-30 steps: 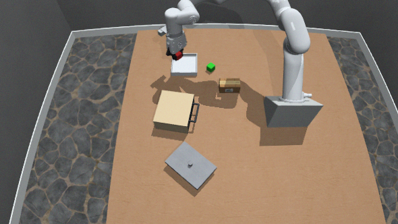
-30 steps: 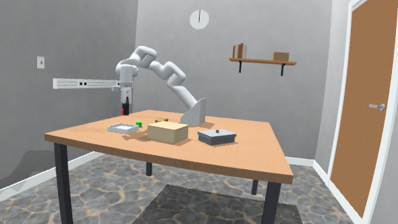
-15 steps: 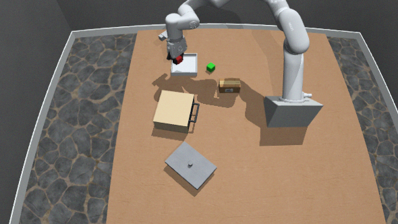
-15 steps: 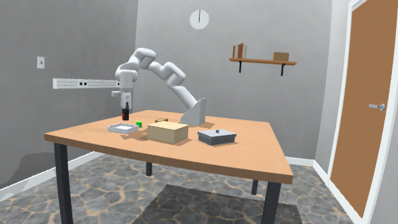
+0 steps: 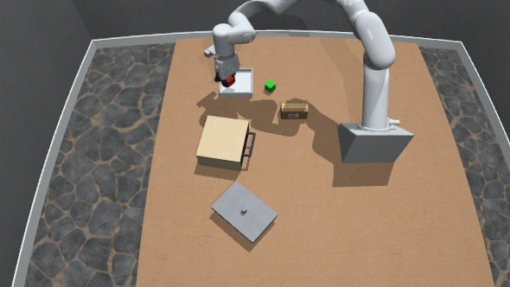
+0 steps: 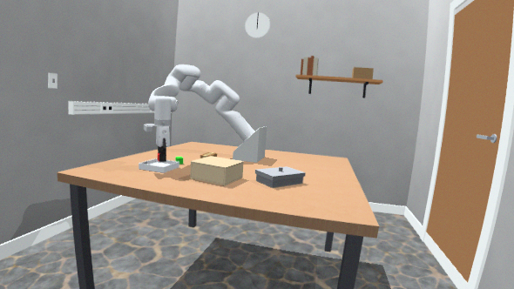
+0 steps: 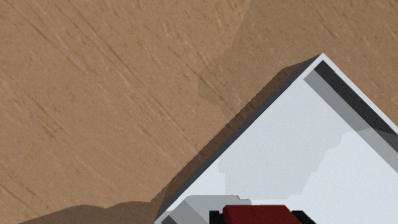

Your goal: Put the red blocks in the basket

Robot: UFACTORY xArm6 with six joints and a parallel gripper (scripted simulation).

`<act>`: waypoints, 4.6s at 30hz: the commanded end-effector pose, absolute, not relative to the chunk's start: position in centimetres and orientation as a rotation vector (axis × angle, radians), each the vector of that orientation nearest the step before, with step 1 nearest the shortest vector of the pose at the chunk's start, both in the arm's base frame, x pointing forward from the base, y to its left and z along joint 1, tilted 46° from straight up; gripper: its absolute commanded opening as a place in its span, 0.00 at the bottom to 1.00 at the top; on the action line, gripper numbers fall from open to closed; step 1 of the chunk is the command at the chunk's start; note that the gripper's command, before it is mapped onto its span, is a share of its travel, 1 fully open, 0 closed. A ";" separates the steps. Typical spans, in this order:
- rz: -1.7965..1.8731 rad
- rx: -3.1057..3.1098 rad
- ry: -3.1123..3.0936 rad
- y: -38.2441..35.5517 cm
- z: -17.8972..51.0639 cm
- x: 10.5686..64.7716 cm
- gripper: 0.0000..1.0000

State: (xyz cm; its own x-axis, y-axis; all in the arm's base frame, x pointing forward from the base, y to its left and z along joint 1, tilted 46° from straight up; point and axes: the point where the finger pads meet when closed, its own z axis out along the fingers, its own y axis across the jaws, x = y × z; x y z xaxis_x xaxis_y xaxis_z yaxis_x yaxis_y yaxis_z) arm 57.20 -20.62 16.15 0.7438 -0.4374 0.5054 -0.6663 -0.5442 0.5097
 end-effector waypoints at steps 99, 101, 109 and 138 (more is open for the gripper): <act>0.423 2.233 -0.825 -22.2 14.7 57.5 0.56; 0.423 2.233 -0.825 -21.8 15.1 57.5 0.56; 0.423 2.233 -0.825 -20.1 16.7 57.4 0.56; 0.423 2.233 -0.825 -12.5 24.1 56.8 0.56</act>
